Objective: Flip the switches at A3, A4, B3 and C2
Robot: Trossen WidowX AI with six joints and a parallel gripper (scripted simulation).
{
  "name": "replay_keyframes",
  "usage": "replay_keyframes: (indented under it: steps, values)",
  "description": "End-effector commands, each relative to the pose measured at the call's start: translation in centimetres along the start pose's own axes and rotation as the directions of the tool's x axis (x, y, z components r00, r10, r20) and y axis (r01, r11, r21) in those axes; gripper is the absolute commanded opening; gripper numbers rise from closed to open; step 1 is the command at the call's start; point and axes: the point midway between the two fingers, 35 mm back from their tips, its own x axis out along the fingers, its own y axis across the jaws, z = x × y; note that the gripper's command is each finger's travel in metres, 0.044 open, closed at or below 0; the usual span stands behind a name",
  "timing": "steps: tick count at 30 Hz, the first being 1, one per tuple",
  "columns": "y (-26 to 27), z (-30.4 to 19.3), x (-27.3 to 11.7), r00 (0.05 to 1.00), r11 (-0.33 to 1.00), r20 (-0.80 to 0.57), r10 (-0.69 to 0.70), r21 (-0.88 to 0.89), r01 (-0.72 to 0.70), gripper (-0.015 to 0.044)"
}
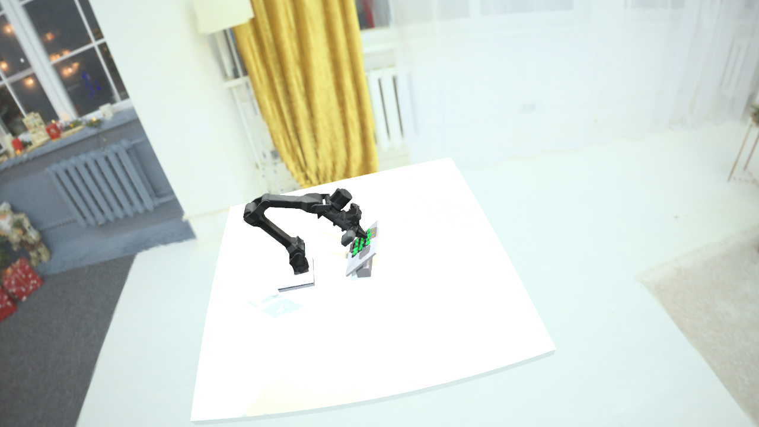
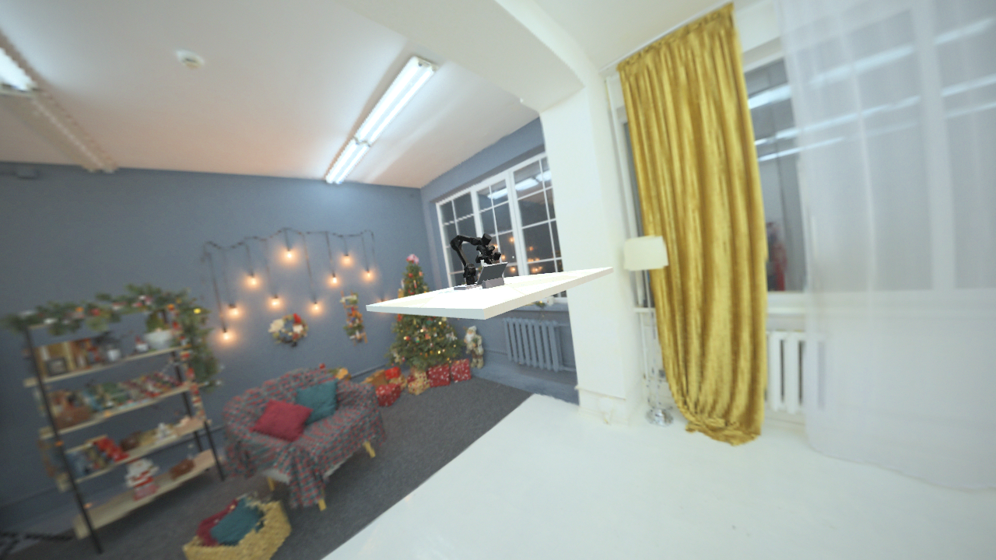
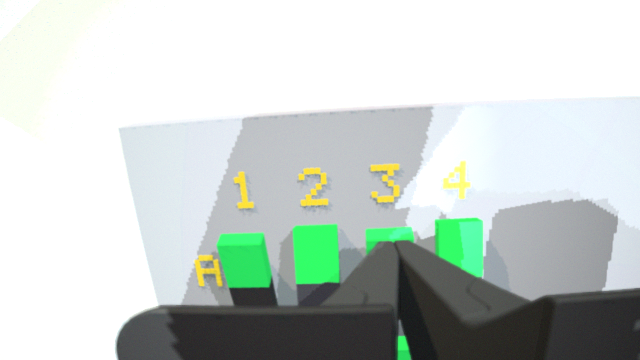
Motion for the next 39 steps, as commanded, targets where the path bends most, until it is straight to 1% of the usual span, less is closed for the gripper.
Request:
replay_keyframes:
  steps: [1, 39]
  values:
    - [0.03, -0.26, 0.14, 1.000, 1.000, -0.007, 0.003, -0.004, -0.003, 0.0000]
    - [0.03, -0.25, 0.46, 1.000, 1.000, -0.007, 0.003, -0.004, -0.003, 0.0000]
